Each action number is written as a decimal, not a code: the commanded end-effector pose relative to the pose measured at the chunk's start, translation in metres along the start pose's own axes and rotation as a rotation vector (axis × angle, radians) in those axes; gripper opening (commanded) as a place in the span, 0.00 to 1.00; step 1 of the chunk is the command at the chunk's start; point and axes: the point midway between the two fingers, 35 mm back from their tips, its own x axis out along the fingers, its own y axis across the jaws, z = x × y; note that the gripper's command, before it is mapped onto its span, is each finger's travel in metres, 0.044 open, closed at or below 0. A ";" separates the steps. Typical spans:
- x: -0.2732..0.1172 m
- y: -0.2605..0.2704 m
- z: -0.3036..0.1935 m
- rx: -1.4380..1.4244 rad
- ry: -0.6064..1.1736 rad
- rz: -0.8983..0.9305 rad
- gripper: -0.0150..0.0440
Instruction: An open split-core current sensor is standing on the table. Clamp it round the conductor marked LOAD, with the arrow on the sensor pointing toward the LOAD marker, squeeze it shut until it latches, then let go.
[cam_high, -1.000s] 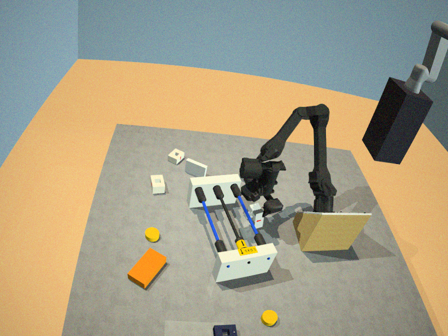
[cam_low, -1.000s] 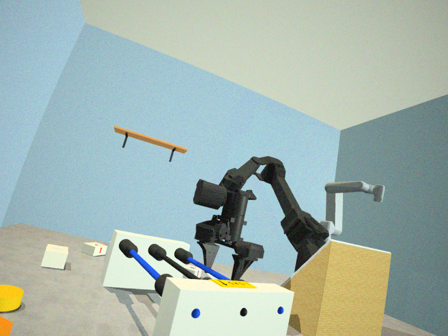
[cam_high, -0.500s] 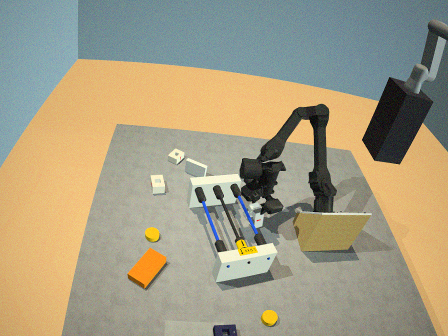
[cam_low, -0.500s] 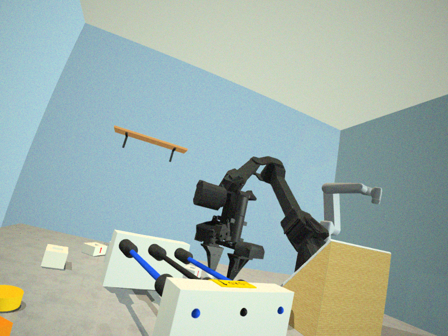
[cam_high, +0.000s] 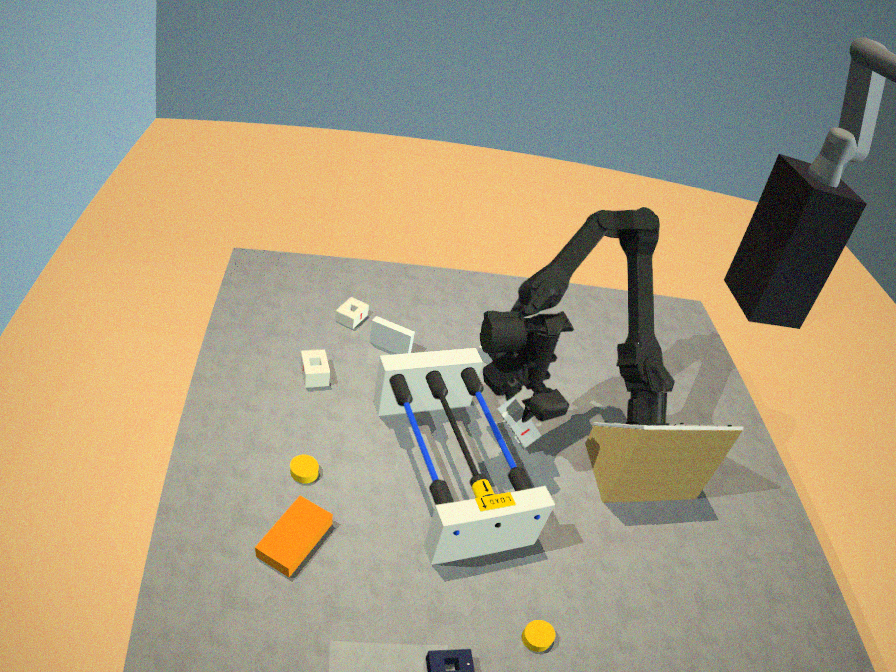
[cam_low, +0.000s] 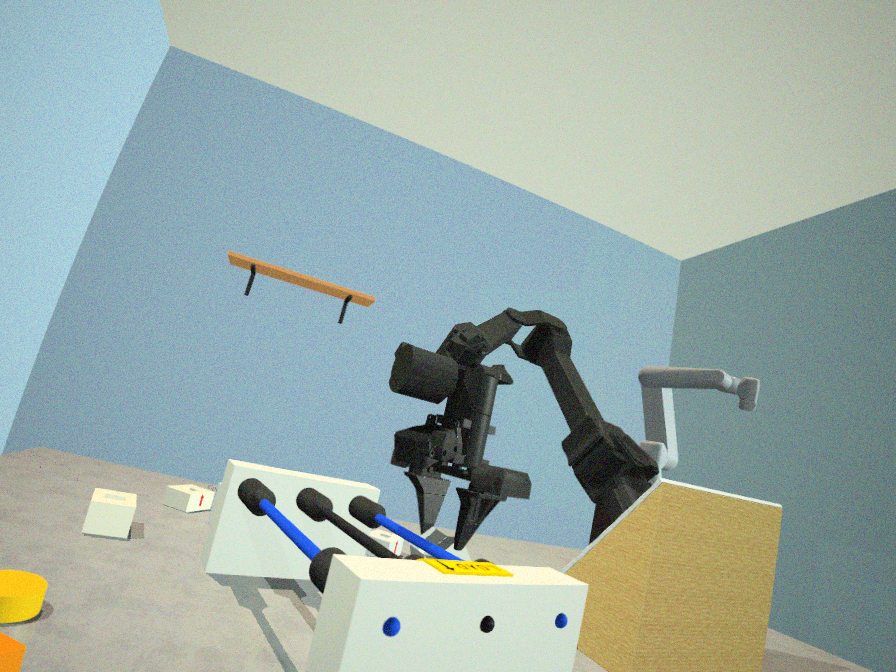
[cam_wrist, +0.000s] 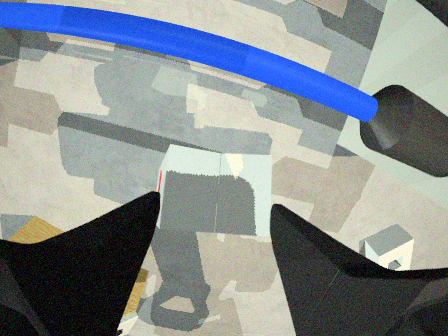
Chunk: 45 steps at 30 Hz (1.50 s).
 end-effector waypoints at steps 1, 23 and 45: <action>-0.018 0.000 0.005 0.004 -0.013 0.005 0.25; -0.105 -0.001 0.003 -0.076 -0.002 -0.008 0.25; -0.107 -0.011 0.070 -0.769 -0.003 -0.009 0.25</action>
